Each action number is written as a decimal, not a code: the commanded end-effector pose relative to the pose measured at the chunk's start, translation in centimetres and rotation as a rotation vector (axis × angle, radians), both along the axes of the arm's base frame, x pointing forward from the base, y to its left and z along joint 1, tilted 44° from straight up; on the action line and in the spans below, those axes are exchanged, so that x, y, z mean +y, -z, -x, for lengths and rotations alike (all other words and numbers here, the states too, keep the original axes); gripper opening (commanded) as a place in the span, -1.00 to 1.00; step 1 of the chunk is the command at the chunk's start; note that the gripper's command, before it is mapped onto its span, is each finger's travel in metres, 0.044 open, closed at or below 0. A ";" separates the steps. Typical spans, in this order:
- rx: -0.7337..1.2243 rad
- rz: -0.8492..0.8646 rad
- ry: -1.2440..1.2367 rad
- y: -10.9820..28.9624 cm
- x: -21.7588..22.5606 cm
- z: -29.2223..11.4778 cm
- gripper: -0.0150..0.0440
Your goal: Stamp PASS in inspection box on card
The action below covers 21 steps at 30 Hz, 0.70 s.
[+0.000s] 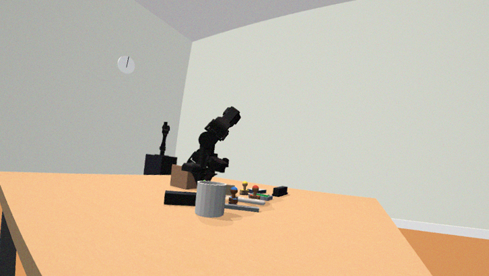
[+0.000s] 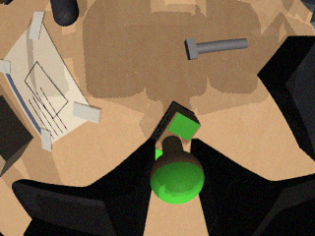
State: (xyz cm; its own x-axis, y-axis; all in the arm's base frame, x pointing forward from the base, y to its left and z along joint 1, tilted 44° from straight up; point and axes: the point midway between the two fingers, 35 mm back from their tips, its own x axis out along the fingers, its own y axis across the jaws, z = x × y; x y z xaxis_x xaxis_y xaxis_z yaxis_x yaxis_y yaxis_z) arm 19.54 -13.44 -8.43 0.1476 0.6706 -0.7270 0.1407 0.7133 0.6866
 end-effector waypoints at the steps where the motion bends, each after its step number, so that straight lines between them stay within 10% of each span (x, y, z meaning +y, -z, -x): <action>1: 0.000 0.005 -0.004 -0.1 -0.3 0.0 -0.49; 21: 0.002 0.008 -0.005 -0.8 -1.0 0.1 -0.49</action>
State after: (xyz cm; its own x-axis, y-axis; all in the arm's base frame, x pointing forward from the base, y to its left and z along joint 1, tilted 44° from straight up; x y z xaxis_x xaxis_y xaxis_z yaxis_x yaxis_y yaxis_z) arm 19.46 -14.15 -7.76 0.1458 0.6688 -0.7290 0.1415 0.7152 0.6845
